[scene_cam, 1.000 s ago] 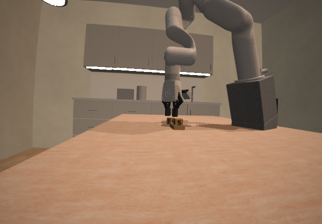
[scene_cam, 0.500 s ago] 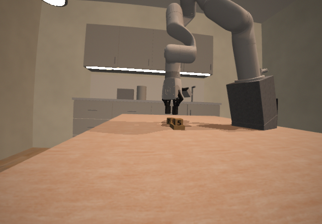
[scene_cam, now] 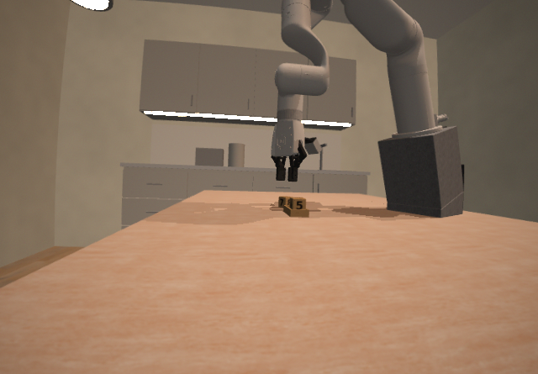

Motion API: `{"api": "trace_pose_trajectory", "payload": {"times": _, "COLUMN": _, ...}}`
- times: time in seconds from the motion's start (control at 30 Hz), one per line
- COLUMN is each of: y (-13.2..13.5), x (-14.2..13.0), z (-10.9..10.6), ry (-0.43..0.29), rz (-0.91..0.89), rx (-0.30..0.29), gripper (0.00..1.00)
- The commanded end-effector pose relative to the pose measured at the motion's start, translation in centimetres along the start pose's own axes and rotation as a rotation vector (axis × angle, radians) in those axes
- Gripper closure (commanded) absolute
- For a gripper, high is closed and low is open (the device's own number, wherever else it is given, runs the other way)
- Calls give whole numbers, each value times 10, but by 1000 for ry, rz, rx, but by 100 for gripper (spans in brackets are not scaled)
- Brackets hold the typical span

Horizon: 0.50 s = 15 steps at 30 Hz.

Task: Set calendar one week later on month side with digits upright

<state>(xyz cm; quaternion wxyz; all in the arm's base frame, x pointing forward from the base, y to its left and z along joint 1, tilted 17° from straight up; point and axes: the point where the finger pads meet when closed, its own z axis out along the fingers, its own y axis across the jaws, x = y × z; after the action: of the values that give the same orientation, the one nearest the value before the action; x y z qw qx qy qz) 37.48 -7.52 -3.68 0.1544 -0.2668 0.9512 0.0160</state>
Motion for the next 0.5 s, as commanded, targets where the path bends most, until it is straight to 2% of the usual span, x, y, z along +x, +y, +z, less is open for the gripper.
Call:
{"api": "trace_pose_trajectory", "payload": {"times": 0.0, "y": -1, "x": 0, "z": -9, "ry": 13, "rz": -1, "rx": -12, "gripper": 51}}
{"api": "trace_pose_trajectory", "payload": {"times": 0.47, "y": -1, "x": -2, "z": -7, "ry": 23, "rz": -2, "rx": -17, "gripper": 51}}
